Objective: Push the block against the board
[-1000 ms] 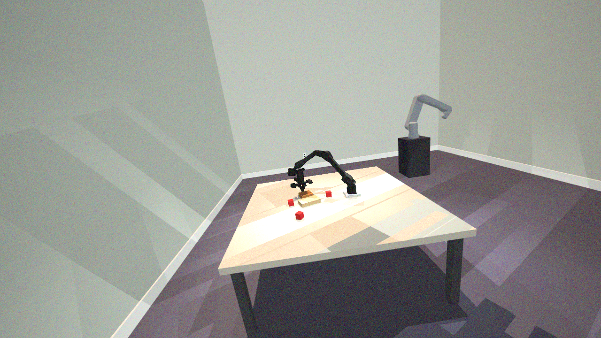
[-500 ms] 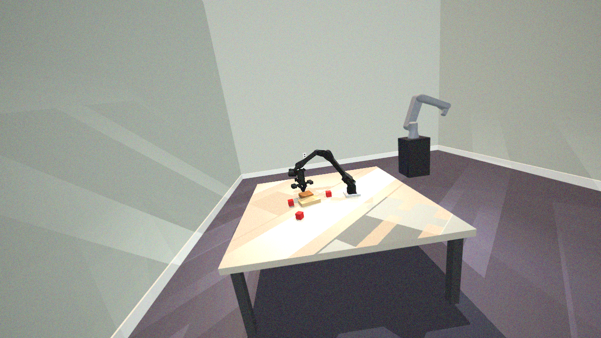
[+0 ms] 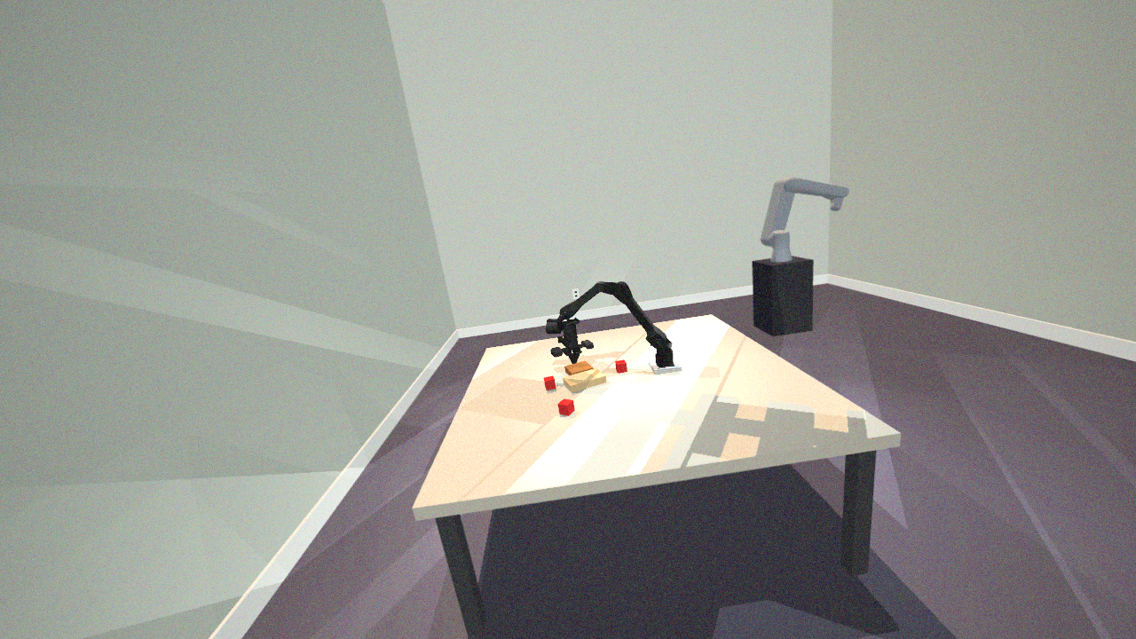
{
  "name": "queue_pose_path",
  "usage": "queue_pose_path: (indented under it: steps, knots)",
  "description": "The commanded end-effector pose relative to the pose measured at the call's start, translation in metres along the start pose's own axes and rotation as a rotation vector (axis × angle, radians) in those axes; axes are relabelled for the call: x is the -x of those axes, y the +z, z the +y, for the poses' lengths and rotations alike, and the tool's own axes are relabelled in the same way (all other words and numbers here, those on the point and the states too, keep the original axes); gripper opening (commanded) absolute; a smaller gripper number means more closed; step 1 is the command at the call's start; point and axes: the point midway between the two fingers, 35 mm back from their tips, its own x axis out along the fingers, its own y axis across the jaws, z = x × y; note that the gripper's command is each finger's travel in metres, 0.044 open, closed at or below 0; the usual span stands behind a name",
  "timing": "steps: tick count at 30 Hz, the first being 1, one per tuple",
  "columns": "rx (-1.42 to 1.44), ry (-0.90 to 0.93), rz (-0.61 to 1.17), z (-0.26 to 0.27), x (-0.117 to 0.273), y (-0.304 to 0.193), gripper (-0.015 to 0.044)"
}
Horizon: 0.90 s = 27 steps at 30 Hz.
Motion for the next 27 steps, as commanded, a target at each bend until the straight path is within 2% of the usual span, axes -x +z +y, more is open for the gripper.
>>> queue_pose_path:
  steps: [1,27]
  knots:
    - [0.004,-0.009,0.015,-0.001,-0.004,-0.010,0.0000]
    - [0.004,-0.009,0.011,0.001,-0.004,0.025,0.0000]
